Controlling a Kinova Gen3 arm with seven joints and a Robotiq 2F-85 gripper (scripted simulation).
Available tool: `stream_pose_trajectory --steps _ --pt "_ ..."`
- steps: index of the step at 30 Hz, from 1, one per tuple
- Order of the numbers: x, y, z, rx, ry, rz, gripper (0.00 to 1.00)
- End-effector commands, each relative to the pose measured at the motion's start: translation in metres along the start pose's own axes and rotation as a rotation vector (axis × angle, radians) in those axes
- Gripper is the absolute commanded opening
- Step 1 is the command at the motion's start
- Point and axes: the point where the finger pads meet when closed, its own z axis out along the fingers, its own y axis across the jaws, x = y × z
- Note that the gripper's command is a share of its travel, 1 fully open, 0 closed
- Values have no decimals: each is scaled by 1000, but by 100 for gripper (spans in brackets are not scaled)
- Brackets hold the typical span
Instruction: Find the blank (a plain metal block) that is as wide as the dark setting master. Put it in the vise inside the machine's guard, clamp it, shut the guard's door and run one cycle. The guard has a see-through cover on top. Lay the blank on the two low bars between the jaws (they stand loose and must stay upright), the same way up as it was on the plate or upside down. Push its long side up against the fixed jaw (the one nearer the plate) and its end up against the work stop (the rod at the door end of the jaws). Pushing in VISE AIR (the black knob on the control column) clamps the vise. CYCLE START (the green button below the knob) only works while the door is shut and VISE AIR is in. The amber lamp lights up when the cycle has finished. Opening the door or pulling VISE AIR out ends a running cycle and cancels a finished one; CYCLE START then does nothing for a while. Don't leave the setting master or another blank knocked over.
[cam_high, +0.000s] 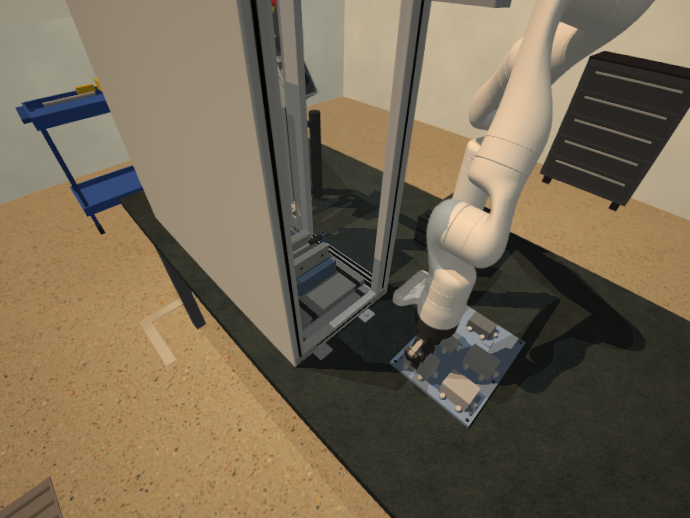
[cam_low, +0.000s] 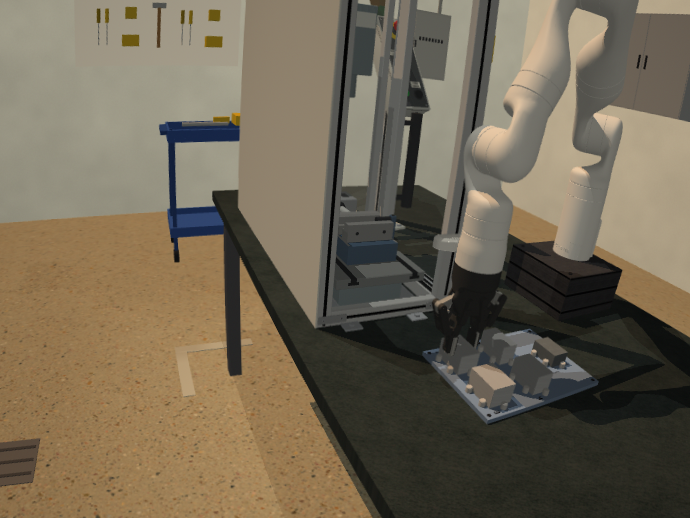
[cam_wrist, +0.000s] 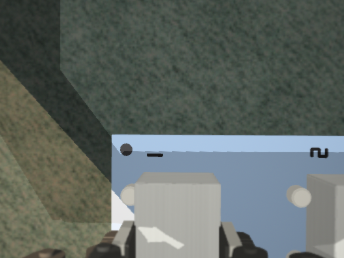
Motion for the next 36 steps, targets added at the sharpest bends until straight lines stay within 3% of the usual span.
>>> stream_pose_trajectory --steps 1,34,35,36 --pt "0 -1 -1 2 -1 0 10" --pt "0 -1 0 2 -1 0 10" --pt "0 -1 0 2 -1 0 100" --pt "0 -1 0 2 -1 0 100"
